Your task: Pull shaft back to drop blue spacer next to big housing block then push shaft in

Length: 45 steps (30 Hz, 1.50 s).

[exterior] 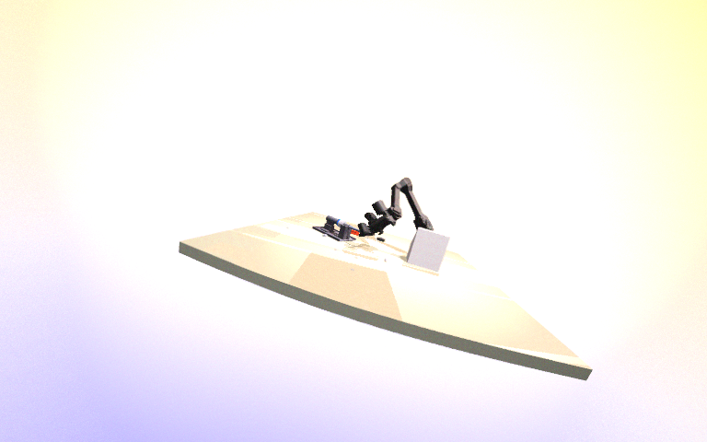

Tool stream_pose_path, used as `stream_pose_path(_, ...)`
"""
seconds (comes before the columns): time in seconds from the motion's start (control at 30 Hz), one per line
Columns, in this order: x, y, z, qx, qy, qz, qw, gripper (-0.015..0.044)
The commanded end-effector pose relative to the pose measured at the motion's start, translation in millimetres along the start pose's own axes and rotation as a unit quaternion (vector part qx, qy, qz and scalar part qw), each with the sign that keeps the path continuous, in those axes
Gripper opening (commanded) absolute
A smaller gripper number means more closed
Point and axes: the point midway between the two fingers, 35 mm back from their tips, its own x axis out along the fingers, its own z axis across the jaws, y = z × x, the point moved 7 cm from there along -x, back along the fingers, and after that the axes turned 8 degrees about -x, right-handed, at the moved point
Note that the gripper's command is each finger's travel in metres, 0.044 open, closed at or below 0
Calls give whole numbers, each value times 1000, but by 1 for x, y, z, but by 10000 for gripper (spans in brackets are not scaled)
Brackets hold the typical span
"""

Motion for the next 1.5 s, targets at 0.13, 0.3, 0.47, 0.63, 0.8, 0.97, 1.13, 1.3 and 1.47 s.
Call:
stream_pose_path(0.13,-1,1,0,0,0,0,1000,0)
stream_pose_path(0.3,-1,1,0,0,0,0,1000,0)
stream_pose_path(0.47,-2,2,0,0,0,0,1000,0)
stream_pose_path(0.63,-2,2,0,0,0,0,1000,0)
stream_pose_path(0.8,-2,3,0,0,0,0,1000,0)
stream_pose_path(0.97,-3,3,0,0,0,0,1000,0)
stream_pose_path(1.13,-3,3,0,0,0,0,1000,0)
stream_pose_path(1.3,-4,4,1,0,0,0,1000,0)
stream_pose_path(1.47,-4,4,1,0,0,0,1000,0)
